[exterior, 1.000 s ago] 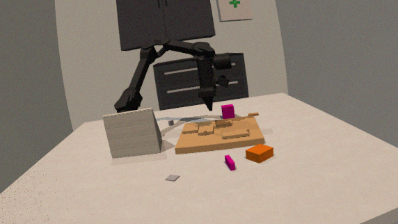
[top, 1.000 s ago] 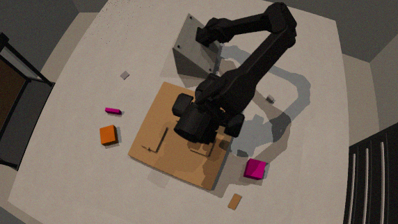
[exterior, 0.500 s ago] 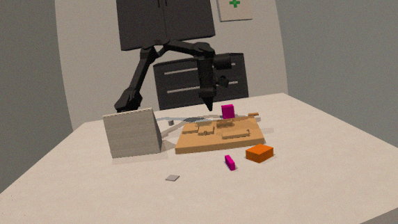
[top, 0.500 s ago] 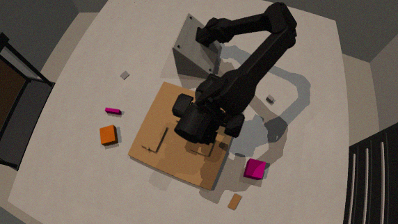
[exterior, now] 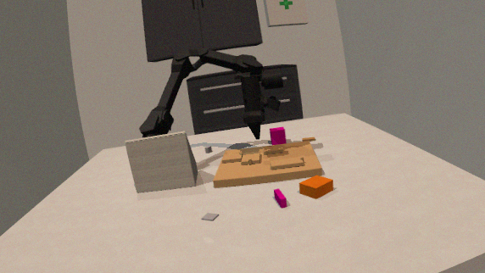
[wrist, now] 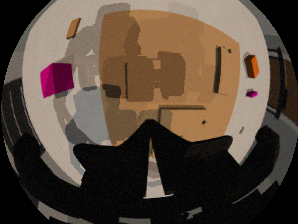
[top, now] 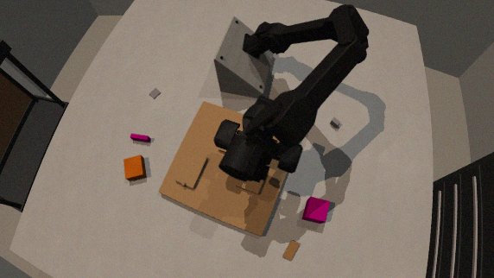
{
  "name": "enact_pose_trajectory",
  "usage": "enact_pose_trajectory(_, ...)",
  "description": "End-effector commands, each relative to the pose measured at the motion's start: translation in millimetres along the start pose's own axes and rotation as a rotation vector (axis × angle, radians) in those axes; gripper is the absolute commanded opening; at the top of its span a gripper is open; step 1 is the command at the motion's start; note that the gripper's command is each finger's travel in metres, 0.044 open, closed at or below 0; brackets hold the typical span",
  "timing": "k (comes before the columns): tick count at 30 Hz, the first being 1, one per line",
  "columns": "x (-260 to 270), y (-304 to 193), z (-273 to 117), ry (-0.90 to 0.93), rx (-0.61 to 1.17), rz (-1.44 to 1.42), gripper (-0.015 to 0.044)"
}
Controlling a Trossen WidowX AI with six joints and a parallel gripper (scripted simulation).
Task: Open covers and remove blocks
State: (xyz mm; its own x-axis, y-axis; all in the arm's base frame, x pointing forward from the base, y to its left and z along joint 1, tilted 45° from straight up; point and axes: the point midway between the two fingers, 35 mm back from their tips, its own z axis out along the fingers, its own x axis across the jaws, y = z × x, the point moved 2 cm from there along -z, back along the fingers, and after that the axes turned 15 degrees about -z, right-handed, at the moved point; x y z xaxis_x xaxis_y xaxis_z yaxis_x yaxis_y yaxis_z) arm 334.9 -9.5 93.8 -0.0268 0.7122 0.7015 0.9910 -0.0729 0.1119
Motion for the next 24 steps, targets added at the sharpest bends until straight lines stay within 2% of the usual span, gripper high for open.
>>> enact_pose_trajectory(1, -1.1, -0.8, 5.2, 0.0, 0.002, 0.008, 0.0)
enact_pose_trajectory(24, -1.1, -1.0, 27.8, 0.001, 0.002, 0.008, 0.0)
